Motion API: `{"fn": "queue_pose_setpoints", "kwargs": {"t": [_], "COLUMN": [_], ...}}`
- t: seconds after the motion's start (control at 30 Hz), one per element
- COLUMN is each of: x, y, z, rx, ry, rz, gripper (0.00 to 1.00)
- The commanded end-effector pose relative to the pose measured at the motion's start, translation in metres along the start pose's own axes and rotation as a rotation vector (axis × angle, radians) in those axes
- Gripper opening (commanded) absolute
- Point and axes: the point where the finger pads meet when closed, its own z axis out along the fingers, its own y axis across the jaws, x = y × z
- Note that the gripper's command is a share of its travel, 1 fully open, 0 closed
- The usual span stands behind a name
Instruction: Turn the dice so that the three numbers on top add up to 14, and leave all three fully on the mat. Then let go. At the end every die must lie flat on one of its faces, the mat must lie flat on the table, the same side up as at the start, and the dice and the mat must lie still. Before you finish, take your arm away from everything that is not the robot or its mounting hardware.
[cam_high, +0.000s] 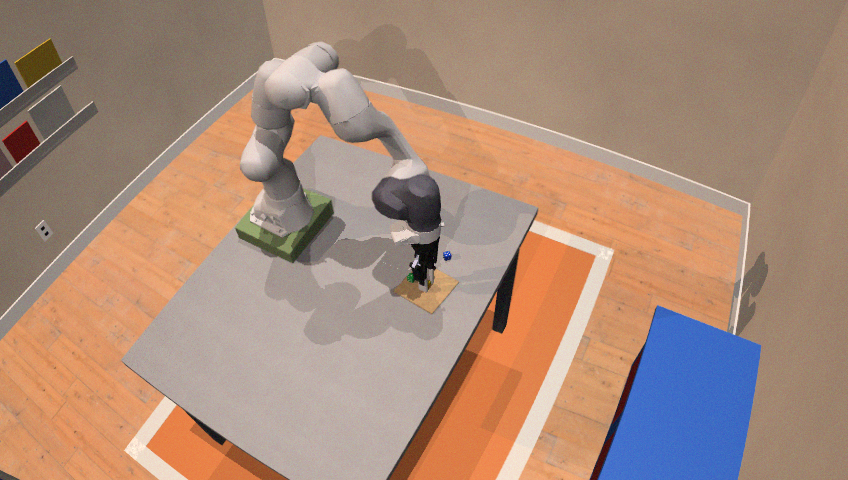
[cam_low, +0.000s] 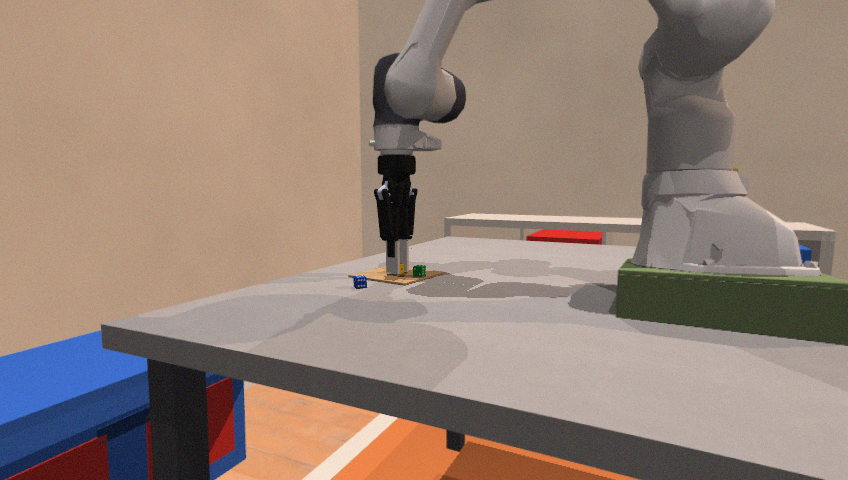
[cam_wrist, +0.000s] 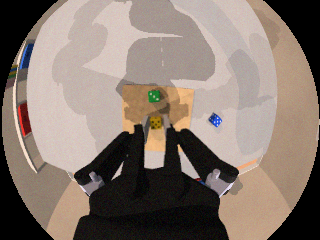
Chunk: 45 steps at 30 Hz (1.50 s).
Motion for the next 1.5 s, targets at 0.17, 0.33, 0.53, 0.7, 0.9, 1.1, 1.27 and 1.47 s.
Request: {"fn": "queue_pose_setpoints", "kwargs": {"t": [0.17,0.33,0.53,0.7,0.9,1.1,1.27,1.47], "x": [-0.002,-0.002,-0.002,-0.001,-0.001,-0.001,-0.001,-0.001], "y": [0.0,0.0,0.0,0.0,0.0,0.0,0.0,0.0], "z": [0.0,0.0,-0.005,-0.024,-0.056,-0.075,-0.088,-0.09], "rx": [-0.001,-0.001,-0.001,-0.001,-0.001,-0.001,-0.001,-0.001], "ry": [-0.003,-0.003,-0.003,-0.003,-0.003,-0.003,-0.003,-0.003], "rz": [-0.002,-0.002,-0.002,-0.002,-0.002,-0.002,-0.002,-0.002], "gripper": [0.21,0.21,0.21,0.21,0.21,0.21,0.21,1.0]}}
